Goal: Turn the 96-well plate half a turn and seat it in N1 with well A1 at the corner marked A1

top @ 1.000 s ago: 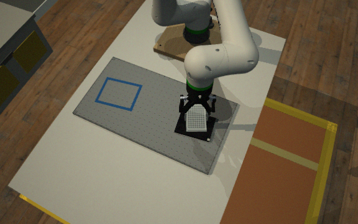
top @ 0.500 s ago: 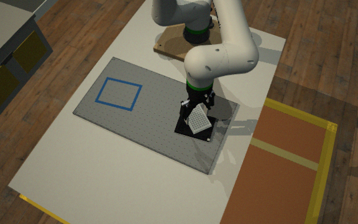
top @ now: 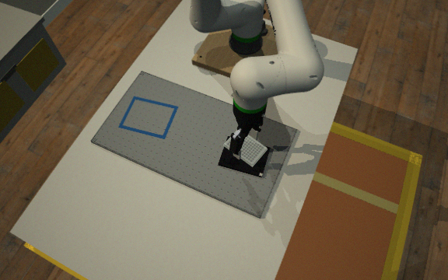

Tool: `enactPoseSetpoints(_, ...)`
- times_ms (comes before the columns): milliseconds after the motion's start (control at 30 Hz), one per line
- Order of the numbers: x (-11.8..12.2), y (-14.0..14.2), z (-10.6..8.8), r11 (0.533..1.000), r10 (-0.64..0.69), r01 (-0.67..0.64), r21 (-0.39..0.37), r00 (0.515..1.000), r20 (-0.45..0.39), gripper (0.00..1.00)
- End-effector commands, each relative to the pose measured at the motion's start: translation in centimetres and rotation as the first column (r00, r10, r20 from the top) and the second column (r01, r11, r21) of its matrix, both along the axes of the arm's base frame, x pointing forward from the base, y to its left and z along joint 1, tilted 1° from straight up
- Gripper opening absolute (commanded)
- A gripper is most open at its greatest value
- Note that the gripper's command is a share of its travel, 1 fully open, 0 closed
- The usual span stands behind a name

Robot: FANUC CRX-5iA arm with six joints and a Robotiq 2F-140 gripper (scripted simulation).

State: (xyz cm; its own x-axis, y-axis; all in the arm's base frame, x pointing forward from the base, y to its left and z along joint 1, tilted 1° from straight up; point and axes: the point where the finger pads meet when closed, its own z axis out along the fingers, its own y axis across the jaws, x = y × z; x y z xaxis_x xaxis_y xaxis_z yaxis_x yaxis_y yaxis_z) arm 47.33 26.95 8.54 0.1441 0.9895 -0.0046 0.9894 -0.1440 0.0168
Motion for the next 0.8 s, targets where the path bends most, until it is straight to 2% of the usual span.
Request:
enactPoseSetpoints(0,0.02,0.01,0.02,0.991,0.135,-0.135,0.002,0.991,-0.004,0.0)
enactPoseSetpoints(267,0.02,0.01,0.02,0.924,0.383,-0.383,-0.001,0.924,-0.006,0.0)
enactPoseSetpoints(767,0.02,0.0,0.02,0.924,0.383,-0.383,-0.001,0.924,-0.006,0.0)
